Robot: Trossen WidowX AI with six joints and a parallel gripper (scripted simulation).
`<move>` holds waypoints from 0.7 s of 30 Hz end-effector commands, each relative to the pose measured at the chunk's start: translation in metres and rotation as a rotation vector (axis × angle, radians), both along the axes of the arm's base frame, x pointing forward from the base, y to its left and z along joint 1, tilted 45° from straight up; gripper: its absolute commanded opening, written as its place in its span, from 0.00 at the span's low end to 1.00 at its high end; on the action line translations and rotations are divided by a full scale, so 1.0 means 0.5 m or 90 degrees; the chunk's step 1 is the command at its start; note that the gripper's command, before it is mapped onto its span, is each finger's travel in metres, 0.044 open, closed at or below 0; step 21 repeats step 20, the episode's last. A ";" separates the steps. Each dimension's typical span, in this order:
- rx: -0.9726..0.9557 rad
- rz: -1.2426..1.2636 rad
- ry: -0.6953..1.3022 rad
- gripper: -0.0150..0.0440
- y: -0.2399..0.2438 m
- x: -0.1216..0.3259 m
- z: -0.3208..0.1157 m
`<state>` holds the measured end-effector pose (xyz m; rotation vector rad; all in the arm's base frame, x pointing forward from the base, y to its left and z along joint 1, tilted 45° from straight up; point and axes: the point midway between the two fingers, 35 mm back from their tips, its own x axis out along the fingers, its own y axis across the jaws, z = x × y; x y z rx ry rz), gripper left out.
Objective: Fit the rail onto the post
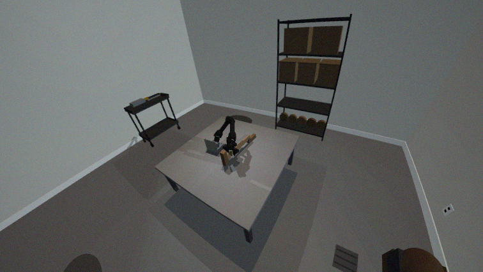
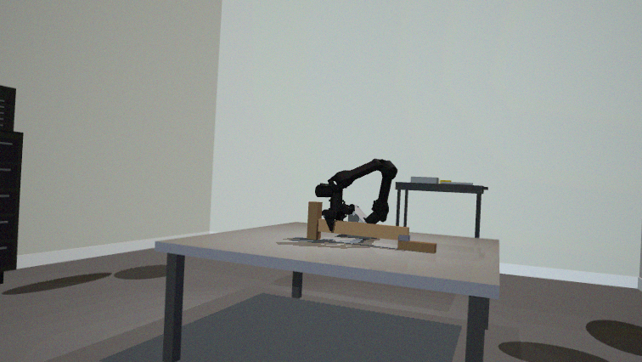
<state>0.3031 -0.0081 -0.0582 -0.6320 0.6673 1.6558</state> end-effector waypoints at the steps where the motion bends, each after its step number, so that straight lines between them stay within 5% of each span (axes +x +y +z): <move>1: 0.000 0.000 0.000 1.00 0.000 0.000 0.000; 7: -0.003 -0.001 -0.004 1.00 0.004 0.006 0.084; 21: -0.003 -0.001 -0.004 1.00 0.004 0.006 0.084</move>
